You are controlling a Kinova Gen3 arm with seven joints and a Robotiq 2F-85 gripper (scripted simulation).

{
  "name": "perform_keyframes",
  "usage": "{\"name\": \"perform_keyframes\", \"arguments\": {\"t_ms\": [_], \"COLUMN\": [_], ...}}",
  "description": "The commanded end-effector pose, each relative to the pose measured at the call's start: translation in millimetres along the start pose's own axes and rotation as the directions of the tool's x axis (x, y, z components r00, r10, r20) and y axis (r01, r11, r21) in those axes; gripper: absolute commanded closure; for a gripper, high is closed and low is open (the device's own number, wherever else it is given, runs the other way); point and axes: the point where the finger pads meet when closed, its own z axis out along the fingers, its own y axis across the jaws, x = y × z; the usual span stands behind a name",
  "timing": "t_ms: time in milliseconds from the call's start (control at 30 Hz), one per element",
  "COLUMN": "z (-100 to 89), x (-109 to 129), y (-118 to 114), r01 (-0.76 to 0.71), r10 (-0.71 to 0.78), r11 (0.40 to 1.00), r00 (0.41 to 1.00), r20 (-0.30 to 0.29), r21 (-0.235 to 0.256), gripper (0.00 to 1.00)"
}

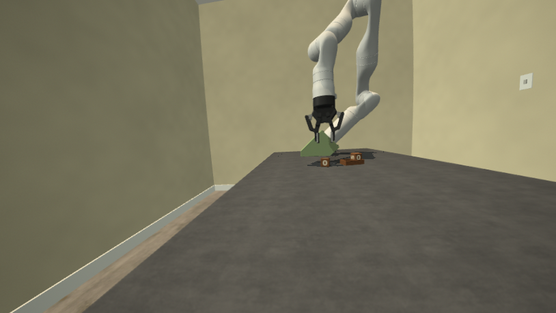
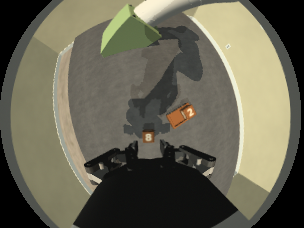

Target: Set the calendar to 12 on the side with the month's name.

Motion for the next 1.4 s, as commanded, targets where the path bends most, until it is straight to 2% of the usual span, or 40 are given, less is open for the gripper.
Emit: {"name": "perform_keyframes", "arguments": {"t_ms": [0,967,1367], "z": [3.3,39.1,45.0], "x": [1,0,0], "y": [0,0,0], "r01": [0.000,0.000,0.000], "r10": [0.000,0.000,0.000], "r11": [1.000,1.000,1.000], "r00": [1.000,1.000,1.000], "r20": [-0.002,-0.002,-0.002], "r21": [-0.001,-0.001,-0.001], "gripper": [0.54,0.54,0.54]}}
